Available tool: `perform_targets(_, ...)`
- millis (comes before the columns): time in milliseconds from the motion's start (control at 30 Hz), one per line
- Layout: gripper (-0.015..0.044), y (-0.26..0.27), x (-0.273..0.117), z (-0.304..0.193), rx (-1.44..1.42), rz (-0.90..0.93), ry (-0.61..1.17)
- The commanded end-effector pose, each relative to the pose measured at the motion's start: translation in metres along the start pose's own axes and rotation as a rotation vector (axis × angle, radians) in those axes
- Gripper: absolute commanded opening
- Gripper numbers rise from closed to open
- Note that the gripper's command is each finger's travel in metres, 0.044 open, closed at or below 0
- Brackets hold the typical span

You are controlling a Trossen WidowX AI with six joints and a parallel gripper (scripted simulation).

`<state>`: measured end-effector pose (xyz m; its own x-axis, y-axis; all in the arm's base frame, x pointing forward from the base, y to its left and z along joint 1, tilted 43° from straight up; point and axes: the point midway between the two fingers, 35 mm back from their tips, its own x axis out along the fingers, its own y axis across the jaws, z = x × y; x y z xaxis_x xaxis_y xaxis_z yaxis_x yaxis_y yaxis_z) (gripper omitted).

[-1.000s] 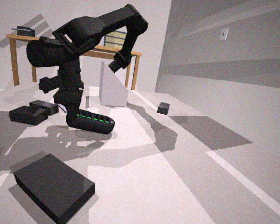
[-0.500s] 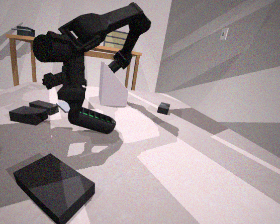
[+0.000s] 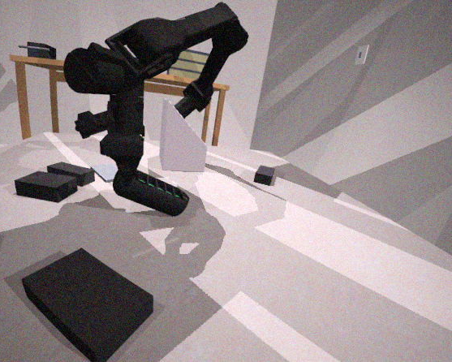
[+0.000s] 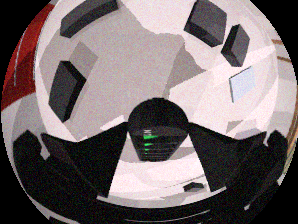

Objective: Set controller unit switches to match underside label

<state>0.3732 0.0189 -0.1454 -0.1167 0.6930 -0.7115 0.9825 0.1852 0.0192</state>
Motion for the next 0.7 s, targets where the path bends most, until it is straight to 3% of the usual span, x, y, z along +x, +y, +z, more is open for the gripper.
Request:
perform_targets(0,0.0335,0.001,-0.003,-0.003,0.003,0.003,-0.007)
perform_targets(667,0.0335,0.001,-0.013,-0.017,0.003,0.003,-0.048)
